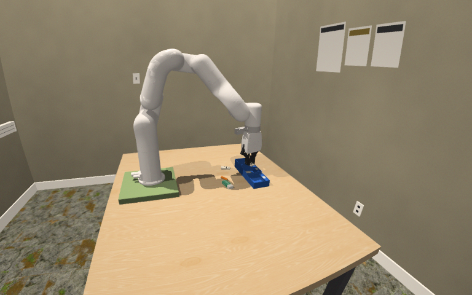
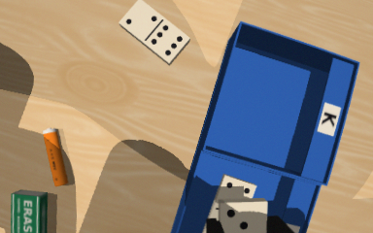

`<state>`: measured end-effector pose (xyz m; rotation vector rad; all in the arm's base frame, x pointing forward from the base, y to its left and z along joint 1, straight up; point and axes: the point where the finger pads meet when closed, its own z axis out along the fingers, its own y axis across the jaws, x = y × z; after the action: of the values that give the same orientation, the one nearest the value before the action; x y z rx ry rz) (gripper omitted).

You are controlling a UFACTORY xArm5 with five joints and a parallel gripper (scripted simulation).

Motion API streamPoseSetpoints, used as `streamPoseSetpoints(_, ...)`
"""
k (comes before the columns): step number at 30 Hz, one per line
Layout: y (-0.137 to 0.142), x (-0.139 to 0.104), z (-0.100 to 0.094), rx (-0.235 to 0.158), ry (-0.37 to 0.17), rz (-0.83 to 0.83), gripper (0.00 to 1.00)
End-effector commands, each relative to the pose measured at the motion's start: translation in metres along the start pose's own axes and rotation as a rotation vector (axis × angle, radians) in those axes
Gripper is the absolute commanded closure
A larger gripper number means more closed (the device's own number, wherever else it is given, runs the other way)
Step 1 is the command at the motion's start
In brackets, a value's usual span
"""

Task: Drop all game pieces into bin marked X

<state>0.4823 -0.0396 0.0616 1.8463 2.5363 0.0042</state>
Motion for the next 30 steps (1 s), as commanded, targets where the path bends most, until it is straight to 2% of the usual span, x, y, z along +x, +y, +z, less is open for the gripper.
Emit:
streamPoseSetpoints(1, 0.002, -0.003, -0.001, -0.001, 0.000, 0.157, 0.79)
streamPoseSetpoints(3, 0.002, -0.003, -0.001, -0.001, 0.000, 0.157, 0.79)
streamPoseSetpoints(4, 0.002, -0.002, -0.001, 0.001, 0.000, 0.239, 0.79)
streamPoseSetpoints(7, 0.002, -0.002, -0.001, 0.002, 0.001, 0.304, 0.79)
streamPoseSetpoints(24, 0.002, -0.001, -0.001, 0.002, 0.001, 0.304, 0.79)
streamPoseSetpoints(30, 0.002, -0.001, 0.011, 0.002, 0.001, 0.304, 0.79)
